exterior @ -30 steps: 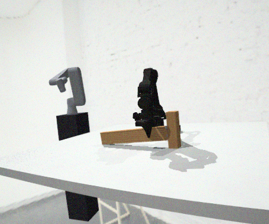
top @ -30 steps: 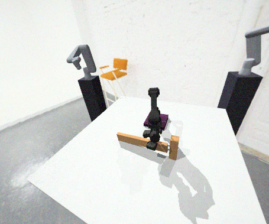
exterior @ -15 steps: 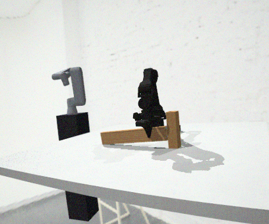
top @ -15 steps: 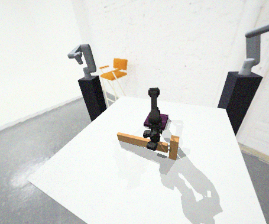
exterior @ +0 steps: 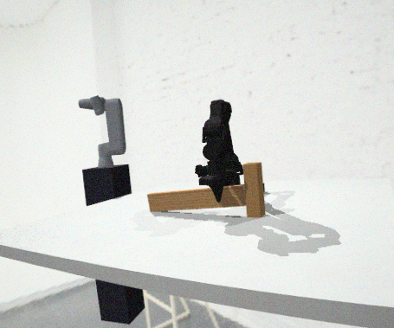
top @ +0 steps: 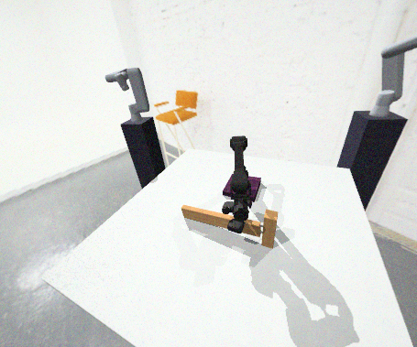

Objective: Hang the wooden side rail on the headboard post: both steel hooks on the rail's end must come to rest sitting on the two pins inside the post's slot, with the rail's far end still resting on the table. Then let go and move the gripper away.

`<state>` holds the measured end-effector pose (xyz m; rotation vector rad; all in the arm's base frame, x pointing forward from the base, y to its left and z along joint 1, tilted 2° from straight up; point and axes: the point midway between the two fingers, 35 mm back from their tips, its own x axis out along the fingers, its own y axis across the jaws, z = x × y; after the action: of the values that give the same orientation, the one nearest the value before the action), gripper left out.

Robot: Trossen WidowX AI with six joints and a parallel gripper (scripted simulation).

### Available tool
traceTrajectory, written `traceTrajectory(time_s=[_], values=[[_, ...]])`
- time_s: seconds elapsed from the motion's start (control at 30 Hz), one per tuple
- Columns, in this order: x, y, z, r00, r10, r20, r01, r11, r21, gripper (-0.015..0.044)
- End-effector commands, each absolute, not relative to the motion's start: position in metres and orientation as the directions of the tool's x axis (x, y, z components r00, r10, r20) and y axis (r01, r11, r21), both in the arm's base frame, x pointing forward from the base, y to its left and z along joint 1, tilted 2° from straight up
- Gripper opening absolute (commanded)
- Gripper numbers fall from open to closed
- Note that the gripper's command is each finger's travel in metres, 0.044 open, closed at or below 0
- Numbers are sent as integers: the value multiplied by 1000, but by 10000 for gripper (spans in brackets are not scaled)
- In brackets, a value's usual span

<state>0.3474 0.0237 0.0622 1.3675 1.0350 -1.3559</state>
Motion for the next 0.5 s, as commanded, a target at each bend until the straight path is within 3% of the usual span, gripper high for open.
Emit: traceTrajectory(time_s=[0.0,0.47], values=[[348,27,64,44,-34,-998,973,-224,51,0],[348,28,65,44,-34,-998,973,-224,51,0]])
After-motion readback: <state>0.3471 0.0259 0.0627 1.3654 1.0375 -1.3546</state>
